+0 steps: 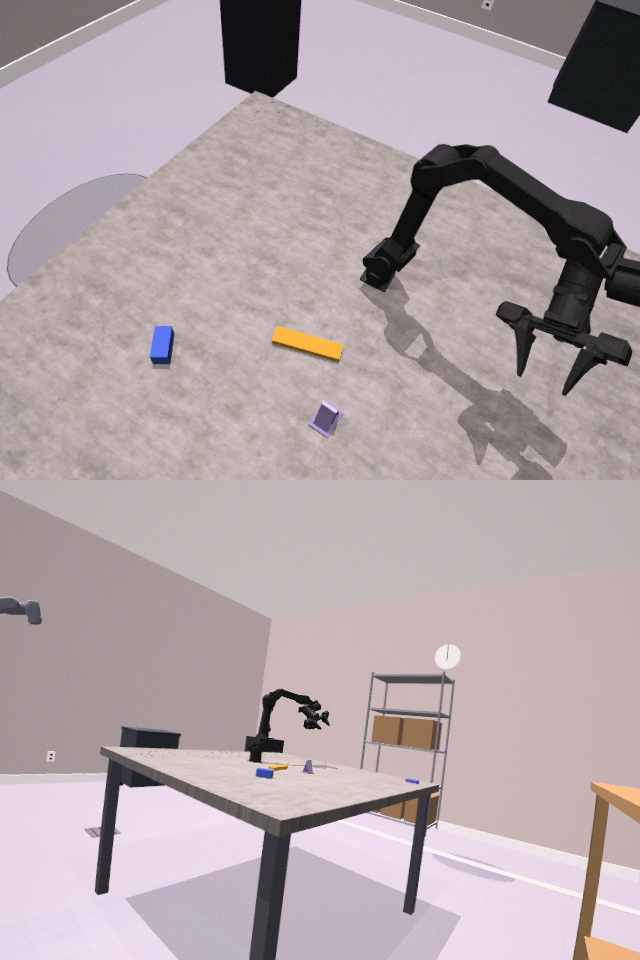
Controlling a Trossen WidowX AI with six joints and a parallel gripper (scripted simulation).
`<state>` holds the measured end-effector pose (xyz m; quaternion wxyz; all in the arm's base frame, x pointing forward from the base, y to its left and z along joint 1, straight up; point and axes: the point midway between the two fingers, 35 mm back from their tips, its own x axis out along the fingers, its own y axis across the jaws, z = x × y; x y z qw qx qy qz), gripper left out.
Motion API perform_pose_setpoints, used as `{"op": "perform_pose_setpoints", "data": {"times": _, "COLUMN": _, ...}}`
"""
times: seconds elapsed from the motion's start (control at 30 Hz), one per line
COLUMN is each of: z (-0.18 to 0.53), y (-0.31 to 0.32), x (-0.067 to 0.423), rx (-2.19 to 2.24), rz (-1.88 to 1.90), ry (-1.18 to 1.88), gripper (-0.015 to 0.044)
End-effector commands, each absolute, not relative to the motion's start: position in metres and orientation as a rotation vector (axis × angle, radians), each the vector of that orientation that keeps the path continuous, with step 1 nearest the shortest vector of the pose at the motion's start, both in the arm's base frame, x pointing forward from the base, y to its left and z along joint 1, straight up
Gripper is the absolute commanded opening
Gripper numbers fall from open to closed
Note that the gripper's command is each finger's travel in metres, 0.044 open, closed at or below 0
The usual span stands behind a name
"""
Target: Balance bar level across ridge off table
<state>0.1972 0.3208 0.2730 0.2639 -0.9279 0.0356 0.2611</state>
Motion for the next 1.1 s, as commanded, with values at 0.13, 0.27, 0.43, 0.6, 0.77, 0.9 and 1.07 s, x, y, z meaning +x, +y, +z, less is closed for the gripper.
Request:
{"op": "perform_pose_setpoints", "data": {"times": 0.13, "z": 0.259, "y": 0.297, "x": 0.224, "rx": -2.328, "rz": 0.708, "ry": 0.275, "gripper": 0.0315}}
{"op": "perform_pose_setpoints", "data": {"times": 0.27, "z": 0.251, "y": 0.283, "x": 0.238, "rx": -2.222, "rz": 0.698, "ry": 0.370, "gripper": 0.0315}}
{"op": "perform_pose_setpoints", "data": {"times": 0.43, "z": 0.242, "y": 0.265, "x": 0.253, "rx": -2.084, "rz": 0.675, "ry": 0.484, "gripper": 0.0315}}
{"op": "perform_pose_setpoints", "data": {"times": 0.6, "z": 0.233, "y": 0.245, "x": 0.267, "rx": -1.943, "rz": 0.642, "ry": 0.592, "gripper": 0.0315}}
{"op": "perform_pose_setpoints", "data": {"times": 0.77, "z": 0.225, "y": 0.225, "x": 0.279, "rx": -1.798, "rz": 0.600, "ry": 0.695, "gripper": 0.0315}}
{"op": "perform_pose_setpoints", "data": {"times": 0.9, "z": 0.218, "y": 0.209, "x": 0.288, "rx": -1.680, "rz": 0.560, "ry": 0.773, "gripper": 0.0315}}
{"op": "perform_pose_setpoints", "data": {"times": 1.07, "z": 0.210, "y": 0.187, "x": 0.296, "rx": -1.529, "rz": 0.499, "ry": 0.864, "gripper": 0.0315}}
